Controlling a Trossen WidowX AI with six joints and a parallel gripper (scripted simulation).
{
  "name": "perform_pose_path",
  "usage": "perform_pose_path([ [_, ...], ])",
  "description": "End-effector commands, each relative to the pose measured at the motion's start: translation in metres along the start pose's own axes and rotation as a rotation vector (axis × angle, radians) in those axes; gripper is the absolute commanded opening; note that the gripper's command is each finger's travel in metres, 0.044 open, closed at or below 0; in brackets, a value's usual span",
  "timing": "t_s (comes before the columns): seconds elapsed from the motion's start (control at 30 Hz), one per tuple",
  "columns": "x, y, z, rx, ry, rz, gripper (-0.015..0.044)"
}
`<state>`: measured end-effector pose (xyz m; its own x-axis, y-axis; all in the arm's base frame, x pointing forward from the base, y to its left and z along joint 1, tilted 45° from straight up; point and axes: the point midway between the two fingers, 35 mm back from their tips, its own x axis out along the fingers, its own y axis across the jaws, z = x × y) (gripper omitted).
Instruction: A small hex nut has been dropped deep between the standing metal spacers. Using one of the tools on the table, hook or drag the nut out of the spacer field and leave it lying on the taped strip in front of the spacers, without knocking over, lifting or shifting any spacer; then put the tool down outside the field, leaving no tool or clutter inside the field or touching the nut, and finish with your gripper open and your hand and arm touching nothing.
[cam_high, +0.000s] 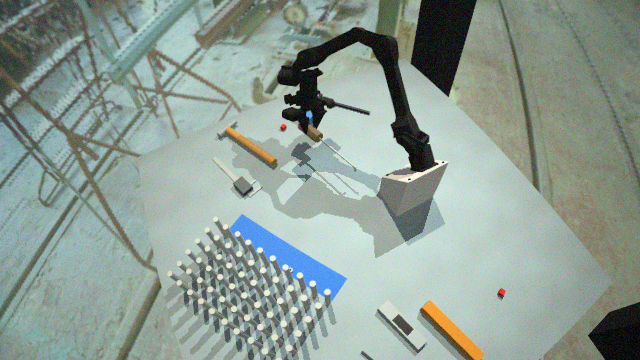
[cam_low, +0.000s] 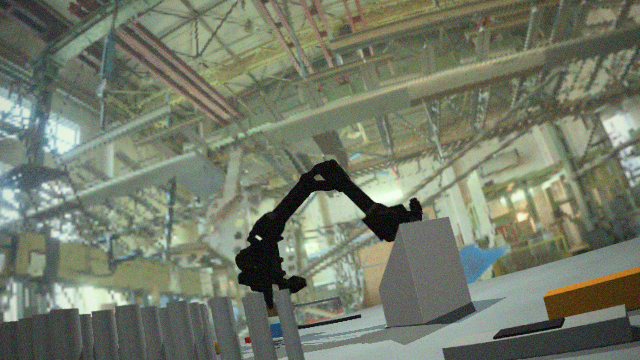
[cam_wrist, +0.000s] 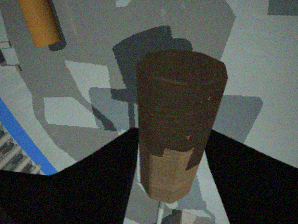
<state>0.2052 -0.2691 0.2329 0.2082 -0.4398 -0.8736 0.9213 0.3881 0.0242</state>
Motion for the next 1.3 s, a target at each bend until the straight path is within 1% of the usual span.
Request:
perform_pose_path([
  [0.0,0.005,-0.001,0.000,-0.007,0.003,0.005,0.0000],
  [1.27,0.051,-0.022,0.008,-0.009,-0.002,0.002,0.0000],
])
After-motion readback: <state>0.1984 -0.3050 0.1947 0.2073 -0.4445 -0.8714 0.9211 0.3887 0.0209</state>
